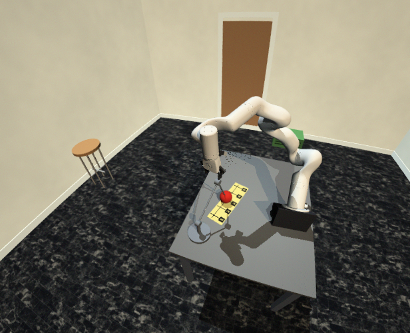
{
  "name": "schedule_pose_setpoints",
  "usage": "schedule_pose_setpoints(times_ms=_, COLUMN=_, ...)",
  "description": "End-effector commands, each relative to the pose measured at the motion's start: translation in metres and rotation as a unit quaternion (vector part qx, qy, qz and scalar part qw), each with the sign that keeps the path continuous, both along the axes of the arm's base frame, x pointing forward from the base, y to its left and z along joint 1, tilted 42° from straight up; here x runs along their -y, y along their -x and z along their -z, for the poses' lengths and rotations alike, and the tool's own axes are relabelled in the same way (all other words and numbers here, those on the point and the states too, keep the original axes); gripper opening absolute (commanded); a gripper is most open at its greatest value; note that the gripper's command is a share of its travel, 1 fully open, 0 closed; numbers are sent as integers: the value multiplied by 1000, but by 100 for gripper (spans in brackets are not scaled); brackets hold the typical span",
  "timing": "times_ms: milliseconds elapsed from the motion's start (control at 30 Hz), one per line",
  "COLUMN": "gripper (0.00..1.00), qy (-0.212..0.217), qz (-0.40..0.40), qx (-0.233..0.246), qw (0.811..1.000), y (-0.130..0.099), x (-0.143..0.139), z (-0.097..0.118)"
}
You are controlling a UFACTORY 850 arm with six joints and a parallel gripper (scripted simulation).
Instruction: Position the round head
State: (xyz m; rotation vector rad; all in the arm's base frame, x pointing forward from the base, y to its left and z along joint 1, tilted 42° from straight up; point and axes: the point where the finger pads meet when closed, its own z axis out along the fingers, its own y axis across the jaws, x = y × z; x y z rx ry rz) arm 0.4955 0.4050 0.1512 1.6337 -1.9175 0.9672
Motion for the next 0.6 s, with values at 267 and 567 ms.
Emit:
schedule_pose_setpoints(times_ms=267, gripper=100, qy=-1, qz=-1, qx=1, qw=1000, y=9, x=34, z=-30)
schedule_pose_setpoints(times_ms=567, gripper=100, qy=0, qz=0, qx=0, qw=1000, y=14, x=55, z=-47)
